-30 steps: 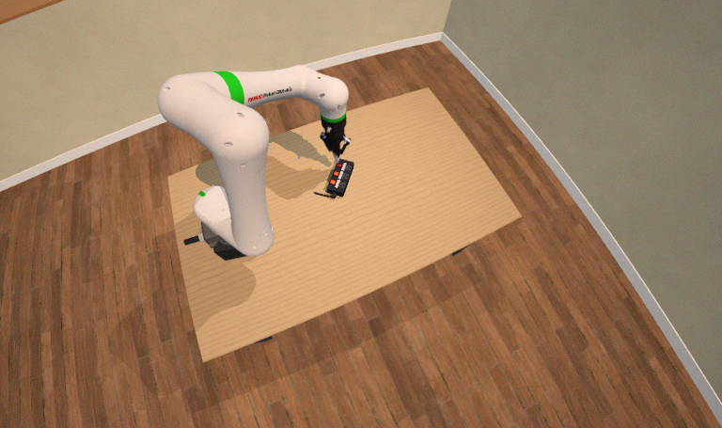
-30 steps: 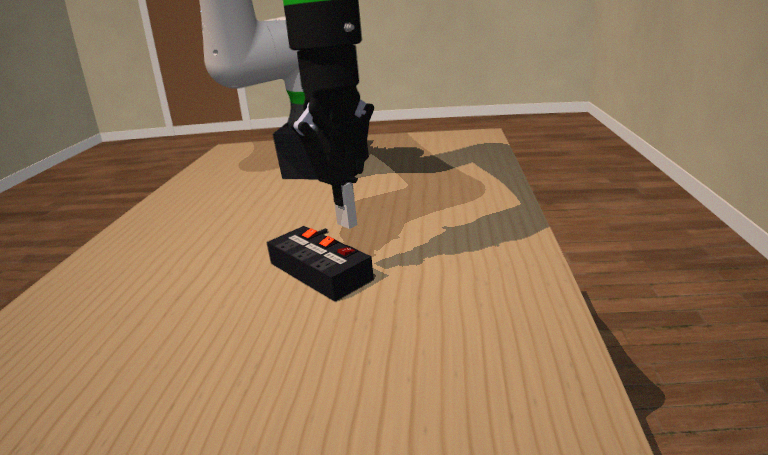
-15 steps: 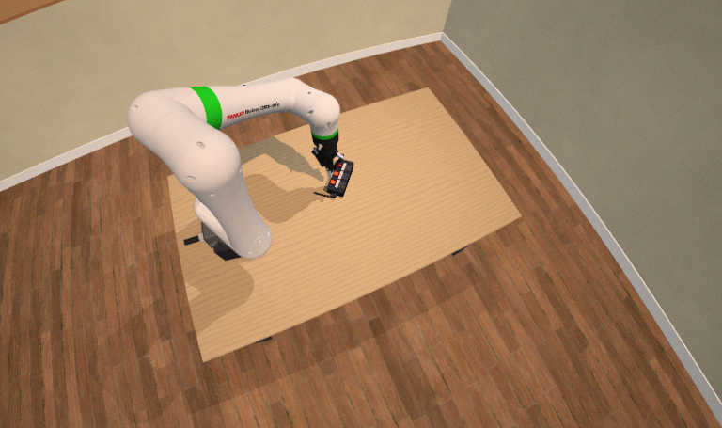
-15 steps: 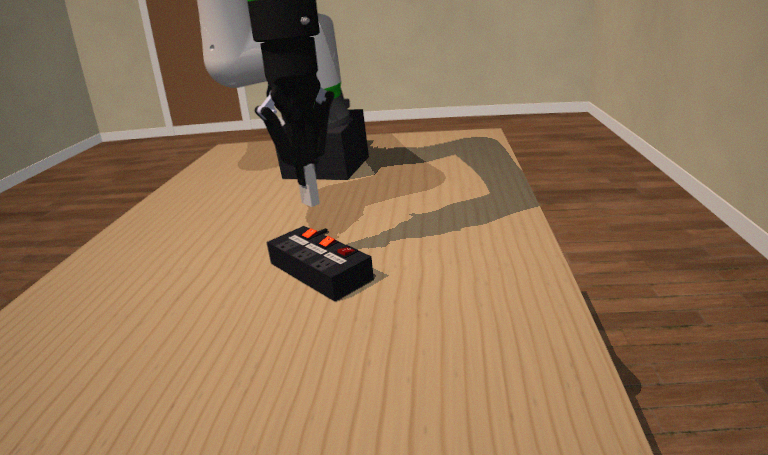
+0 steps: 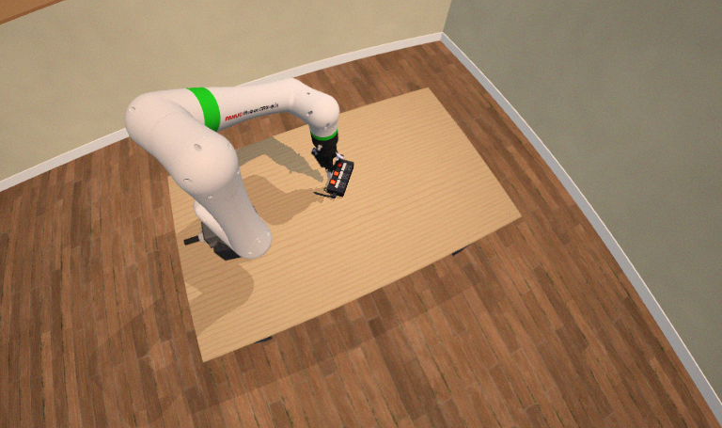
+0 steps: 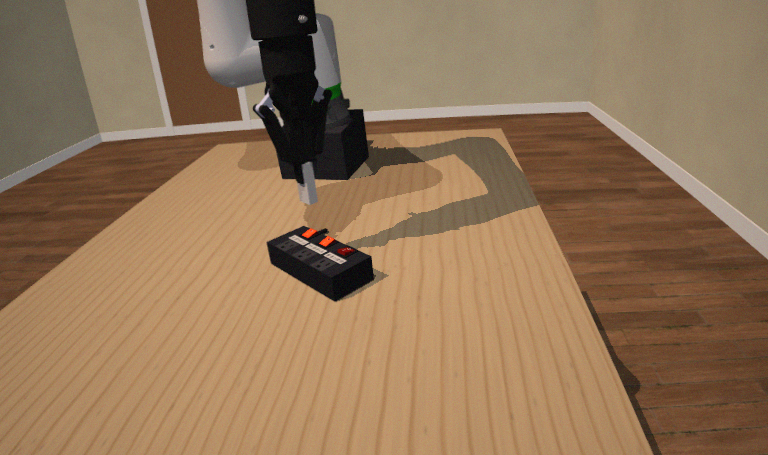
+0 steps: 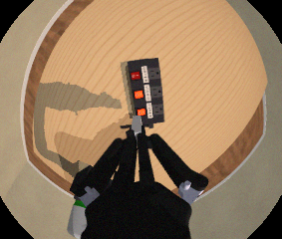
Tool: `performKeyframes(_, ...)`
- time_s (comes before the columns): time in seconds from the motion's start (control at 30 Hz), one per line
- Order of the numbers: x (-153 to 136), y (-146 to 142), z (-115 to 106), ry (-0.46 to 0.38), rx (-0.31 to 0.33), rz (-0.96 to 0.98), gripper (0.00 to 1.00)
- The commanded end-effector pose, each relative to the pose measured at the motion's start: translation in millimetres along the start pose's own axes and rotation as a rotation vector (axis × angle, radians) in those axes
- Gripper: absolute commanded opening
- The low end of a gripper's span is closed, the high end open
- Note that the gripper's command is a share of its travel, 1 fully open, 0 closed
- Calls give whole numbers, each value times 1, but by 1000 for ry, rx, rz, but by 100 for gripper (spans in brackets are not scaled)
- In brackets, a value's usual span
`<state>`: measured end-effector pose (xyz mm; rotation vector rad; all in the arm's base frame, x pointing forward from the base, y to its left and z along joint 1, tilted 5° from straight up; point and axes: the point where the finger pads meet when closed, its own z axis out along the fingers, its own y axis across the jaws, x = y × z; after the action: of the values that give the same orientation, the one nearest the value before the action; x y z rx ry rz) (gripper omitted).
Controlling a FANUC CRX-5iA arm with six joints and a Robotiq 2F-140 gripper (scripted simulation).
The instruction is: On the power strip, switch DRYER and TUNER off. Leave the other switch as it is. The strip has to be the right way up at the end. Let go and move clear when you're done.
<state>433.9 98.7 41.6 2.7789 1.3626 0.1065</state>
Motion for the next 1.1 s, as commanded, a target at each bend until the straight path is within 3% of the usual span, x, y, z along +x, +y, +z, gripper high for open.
performKeyframes(0.0,0,0,0,0,0,0,0)
performKeyframes(1.07,0,0,5,0,0,0,0)
